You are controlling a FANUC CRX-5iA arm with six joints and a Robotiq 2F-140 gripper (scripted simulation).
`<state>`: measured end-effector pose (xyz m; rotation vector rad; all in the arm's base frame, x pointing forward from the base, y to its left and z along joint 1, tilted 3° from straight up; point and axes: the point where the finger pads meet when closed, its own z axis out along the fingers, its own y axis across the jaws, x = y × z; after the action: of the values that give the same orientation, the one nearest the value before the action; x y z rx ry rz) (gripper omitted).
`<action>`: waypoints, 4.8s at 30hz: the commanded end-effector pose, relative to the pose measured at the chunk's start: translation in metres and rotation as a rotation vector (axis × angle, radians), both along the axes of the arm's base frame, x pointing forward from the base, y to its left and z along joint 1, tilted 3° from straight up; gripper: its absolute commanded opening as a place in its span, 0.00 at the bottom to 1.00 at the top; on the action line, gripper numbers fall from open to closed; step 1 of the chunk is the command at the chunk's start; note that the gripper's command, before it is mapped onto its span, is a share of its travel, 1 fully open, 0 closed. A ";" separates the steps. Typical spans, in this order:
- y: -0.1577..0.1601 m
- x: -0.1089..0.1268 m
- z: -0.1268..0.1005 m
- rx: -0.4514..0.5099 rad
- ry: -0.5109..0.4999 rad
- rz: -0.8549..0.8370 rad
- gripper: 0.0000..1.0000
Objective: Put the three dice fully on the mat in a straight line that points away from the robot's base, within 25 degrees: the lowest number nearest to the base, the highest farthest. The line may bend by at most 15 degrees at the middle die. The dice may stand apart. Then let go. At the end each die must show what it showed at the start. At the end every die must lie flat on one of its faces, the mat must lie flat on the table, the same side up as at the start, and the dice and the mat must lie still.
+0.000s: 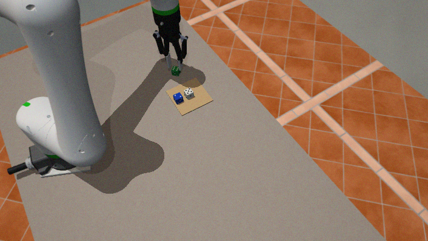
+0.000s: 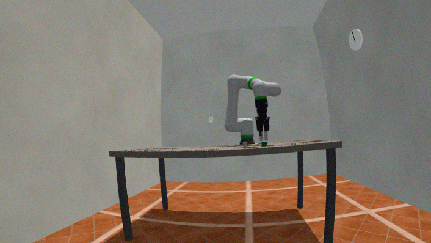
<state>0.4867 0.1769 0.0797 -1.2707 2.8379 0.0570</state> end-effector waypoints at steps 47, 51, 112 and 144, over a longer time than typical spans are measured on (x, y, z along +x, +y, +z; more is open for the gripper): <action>0.002 0.001 -0.035 0.000 0.000 0.000 0.28; 0.002 0.001 -0.036 0.000 0.000 0.000 0.28; 0.002 0.001 -0.036 0.000 0.000 0.000 0.16; -0.003 -0.001 0.060 0.000 0.000 0.000 0.16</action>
<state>0.4861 0.1744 0.1280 -1.2700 2.8366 0.0562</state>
